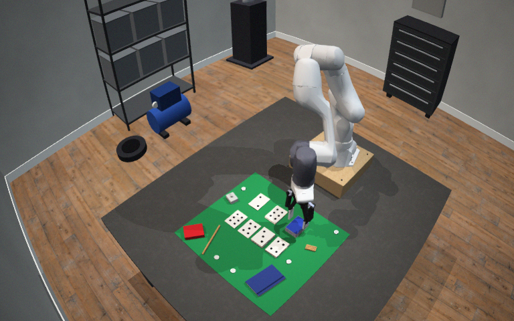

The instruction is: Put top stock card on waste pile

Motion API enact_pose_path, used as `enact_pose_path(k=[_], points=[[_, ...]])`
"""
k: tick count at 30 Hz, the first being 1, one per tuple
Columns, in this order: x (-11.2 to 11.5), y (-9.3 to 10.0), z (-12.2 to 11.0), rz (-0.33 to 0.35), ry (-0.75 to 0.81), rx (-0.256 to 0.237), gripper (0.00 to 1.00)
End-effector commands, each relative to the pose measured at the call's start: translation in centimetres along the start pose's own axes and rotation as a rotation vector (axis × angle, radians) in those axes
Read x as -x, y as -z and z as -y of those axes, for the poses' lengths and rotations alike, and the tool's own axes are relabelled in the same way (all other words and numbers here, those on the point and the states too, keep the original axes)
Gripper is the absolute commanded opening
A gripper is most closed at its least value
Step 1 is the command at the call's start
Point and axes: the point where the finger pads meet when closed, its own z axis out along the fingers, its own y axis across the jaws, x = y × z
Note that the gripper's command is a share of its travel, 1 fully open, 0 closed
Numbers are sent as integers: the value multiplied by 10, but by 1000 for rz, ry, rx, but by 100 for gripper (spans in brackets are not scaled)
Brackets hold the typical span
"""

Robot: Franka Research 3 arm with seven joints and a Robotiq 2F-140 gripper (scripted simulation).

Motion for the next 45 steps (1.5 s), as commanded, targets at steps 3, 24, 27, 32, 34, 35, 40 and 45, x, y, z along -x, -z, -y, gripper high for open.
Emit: enact_pose_path(k=[3,24,27,32,34,35,40,45], points=[[-3,-2,2,-8,-14,-3,50],[-3,-2,2,-8,-14,-3,50],[-3,-2,2,-8,-14,-3,50],[-3,-2,2,-8,-14,-3,50],[-3,-2,2,-8,-14,-3,50],[-3,-2,2,-8,-14,-3,50],[-3,-2,2,-8,-14,-3,42],[-3,-2,2,-8,-14,-3,42]])
